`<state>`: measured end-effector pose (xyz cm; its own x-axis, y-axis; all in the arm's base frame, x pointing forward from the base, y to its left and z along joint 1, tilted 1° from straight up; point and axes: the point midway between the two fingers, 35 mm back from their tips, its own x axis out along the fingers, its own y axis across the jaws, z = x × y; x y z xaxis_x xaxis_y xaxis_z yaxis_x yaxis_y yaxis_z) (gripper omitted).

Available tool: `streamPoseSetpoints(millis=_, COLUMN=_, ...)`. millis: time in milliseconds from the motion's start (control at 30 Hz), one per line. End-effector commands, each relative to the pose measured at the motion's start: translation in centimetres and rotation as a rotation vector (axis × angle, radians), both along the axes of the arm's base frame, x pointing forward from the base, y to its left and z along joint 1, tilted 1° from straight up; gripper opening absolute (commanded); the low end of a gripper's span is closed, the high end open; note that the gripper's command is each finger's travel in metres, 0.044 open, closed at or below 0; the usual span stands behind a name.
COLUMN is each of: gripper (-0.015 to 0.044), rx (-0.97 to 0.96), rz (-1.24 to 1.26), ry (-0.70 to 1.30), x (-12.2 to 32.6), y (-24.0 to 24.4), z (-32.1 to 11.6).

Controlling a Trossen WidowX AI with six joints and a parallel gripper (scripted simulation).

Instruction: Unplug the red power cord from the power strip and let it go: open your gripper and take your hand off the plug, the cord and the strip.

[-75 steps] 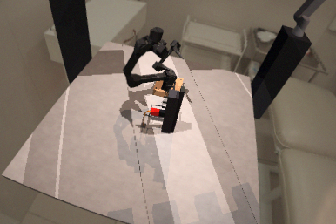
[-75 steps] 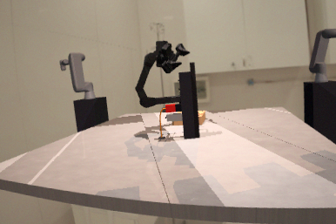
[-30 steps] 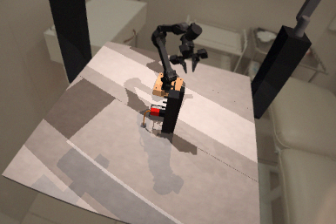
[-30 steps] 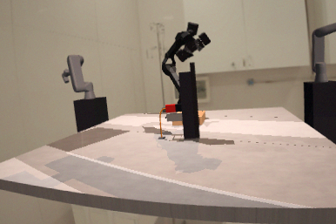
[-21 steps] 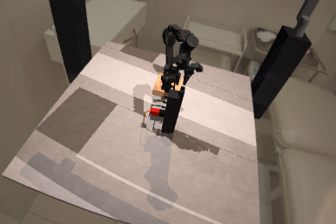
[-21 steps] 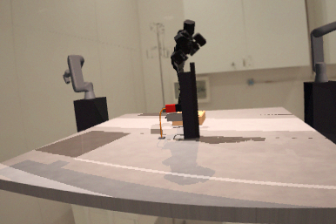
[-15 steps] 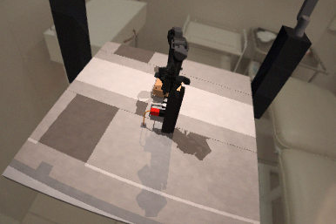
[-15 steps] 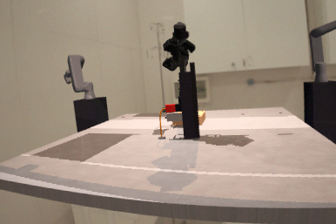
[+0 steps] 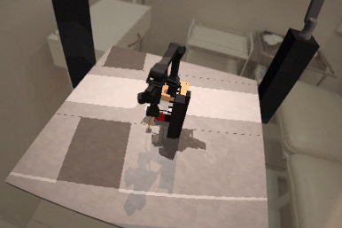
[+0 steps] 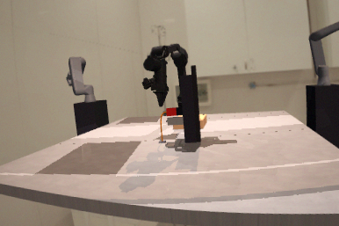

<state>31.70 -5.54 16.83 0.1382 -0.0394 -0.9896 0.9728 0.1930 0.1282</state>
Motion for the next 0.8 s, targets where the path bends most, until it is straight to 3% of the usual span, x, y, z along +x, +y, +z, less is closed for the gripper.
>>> streamPoseSetpoints(millis=0, gripper=0.0160, rx=0.049, rz=-0.090, ry=0.087, x=-0.6, y=-0.6, z=-1.2)
streamPoseSetpoints(millis=767, gripper=0.0160, rx=0.051, rz=-0.090, ry=0.088, x=-0.8, y=1.9, z=-1.2)
